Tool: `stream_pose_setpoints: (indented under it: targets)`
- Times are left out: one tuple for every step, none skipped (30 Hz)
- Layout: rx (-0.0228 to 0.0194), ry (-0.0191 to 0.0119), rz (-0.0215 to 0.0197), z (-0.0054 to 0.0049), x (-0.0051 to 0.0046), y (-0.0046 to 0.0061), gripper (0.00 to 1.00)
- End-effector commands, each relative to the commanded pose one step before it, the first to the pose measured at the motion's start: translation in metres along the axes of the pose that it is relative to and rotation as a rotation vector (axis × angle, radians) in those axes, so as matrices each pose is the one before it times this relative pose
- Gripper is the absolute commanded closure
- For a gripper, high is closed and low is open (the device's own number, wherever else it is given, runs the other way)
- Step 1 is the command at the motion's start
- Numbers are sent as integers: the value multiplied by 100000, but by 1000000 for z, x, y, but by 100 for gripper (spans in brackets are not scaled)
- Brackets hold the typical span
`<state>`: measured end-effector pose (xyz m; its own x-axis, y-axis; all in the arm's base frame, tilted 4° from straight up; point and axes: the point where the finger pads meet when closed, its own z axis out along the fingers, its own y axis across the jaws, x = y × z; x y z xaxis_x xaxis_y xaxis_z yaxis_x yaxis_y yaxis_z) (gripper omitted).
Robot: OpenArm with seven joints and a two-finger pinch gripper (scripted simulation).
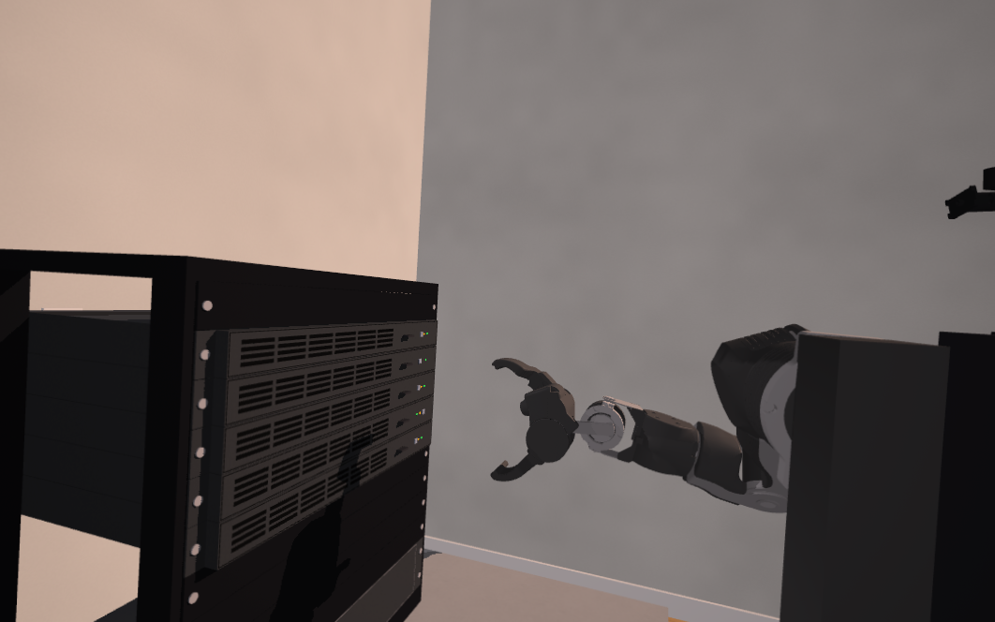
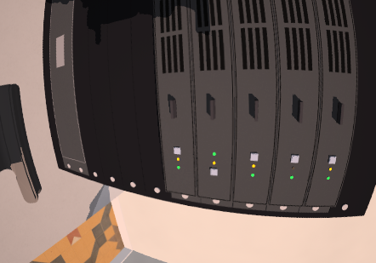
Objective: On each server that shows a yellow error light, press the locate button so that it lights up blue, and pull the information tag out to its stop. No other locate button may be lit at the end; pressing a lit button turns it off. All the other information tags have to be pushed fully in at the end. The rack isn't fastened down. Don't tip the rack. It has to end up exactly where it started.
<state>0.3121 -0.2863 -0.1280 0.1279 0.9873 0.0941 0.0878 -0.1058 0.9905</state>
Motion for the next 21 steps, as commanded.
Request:
stream_pose_setpoints:
  targets:
    - [-1869,-778,-877,-895,-1620,4735,0]
    - [-505,-233,-328,-242,-631,1489,0]
    - [0,0,0,0,0,0,0]
    - [0,0,0,0,0,0,0]
    - [-445,-231,-299,-200,-648,1303,0]
    - [-466,-106,-268,-250,-209,1415,0]
    - [-363,-180,-243,-158,-502,1064,0]
    - [-301,-192,-217,-114,-569,865,0]
    - [-290,-129,-190,-127,-353,855,0]
    - [-276,-74,-164,-136,-166,834,0]
    - [-223,-86,-142,-99,-225,662,0]
    - [-167,-106,-121,-59,-316,479,0]
    - [-148,-74,-100,-58,-208,432,0]
    - [-135,-36,-80,-64,-82,408,0]
    - [-104,-33,-64,-47,-82,310,0]
    - [-66,-46,-49,-21,-139,186,0]
    - [-47,-35,-36,-14,-106,132,0]
    - [-40,-10,-24,-19,-22,122,0]
    - [-27,-4,-15,-14,-4,81,0]
    - [0,0,0,0,0,0,0]
    - [0,0,0,0,0,0,0]
